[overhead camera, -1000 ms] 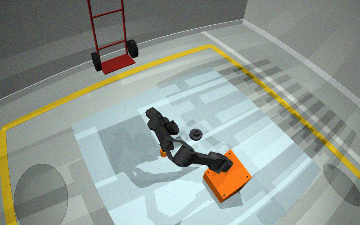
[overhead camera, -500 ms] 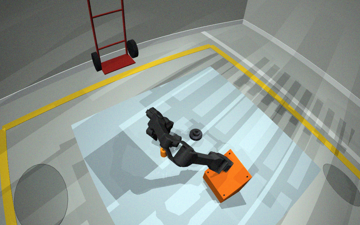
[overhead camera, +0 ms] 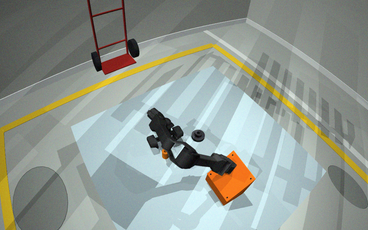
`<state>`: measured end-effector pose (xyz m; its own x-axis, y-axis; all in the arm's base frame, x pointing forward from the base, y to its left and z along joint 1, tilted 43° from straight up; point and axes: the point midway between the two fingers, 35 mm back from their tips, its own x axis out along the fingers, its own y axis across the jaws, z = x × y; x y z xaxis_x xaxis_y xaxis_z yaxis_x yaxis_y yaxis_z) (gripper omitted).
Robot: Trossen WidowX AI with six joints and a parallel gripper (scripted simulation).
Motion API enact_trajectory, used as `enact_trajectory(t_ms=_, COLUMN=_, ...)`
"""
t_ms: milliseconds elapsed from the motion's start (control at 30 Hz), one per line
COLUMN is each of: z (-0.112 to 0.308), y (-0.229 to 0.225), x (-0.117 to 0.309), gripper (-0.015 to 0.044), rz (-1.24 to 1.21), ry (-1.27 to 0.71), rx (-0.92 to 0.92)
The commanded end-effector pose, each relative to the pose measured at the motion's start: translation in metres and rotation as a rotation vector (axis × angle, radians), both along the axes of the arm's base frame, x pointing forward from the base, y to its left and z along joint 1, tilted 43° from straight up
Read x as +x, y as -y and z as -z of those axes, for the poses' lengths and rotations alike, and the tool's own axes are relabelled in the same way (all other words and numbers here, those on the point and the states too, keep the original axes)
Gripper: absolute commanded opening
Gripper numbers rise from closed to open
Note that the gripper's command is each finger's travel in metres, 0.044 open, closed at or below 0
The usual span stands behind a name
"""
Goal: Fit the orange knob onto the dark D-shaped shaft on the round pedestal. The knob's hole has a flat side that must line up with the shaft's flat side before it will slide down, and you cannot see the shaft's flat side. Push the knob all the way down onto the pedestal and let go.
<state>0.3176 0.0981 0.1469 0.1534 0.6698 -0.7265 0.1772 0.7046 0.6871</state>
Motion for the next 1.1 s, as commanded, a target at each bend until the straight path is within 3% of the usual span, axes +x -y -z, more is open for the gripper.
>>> enact_trajectory(t_ms=0, z=0.0, y=0.0, x=0.0, gripper=0.044, rz=-0.076, ry=0.07, rx=-0.012)
enact_trajectory(t_ms=1067, z=0.049, y=-0.046, x=0.011, gripper=0.044, rz=-0.076, ry=0.071, rx=-0.011)
